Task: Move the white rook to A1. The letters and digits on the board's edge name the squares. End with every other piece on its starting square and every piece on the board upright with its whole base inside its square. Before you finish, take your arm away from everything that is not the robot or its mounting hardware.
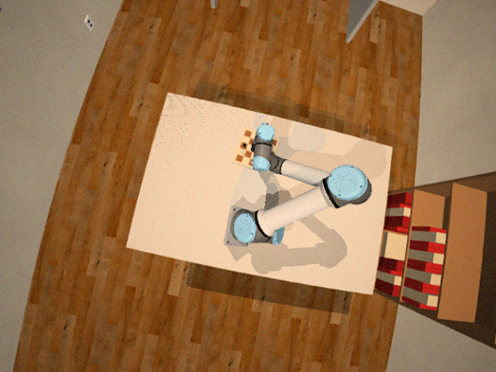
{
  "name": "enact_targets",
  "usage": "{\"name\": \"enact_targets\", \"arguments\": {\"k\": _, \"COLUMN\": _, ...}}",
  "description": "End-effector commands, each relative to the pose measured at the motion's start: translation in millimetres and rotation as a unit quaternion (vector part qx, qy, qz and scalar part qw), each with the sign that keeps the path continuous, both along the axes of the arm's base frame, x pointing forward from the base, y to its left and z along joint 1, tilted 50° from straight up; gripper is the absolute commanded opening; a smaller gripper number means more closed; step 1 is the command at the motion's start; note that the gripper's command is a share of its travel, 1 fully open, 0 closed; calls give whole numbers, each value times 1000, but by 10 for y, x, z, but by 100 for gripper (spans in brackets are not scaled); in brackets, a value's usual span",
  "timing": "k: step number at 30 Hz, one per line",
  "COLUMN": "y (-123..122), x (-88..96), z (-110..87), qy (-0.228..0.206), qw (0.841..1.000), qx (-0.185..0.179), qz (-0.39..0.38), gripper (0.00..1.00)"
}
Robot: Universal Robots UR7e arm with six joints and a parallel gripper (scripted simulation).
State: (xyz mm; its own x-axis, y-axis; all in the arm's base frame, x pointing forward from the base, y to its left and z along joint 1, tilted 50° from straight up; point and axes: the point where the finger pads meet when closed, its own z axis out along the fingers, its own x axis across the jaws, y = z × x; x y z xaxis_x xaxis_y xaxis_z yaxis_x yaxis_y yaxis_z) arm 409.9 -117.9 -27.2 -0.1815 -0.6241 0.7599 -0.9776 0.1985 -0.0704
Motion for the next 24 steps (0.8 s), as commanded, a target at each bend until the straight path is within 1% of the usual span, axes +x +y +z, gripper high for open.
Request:
{"name": "enact_targets", "arguments": {"k": 1, "y": -27, "x": -1, "z": -23, "qy": 0, "qw": 1000, "qx": 0, "qz": 0, "gripper": 73}}
{"name": "enact_targets", "arguments": {"k": 24, "y": -54, "x": -5, "z": -46, "qy": 0, "qw": 1000, "qx": 0, "qz": 0, "gripper": 73}}
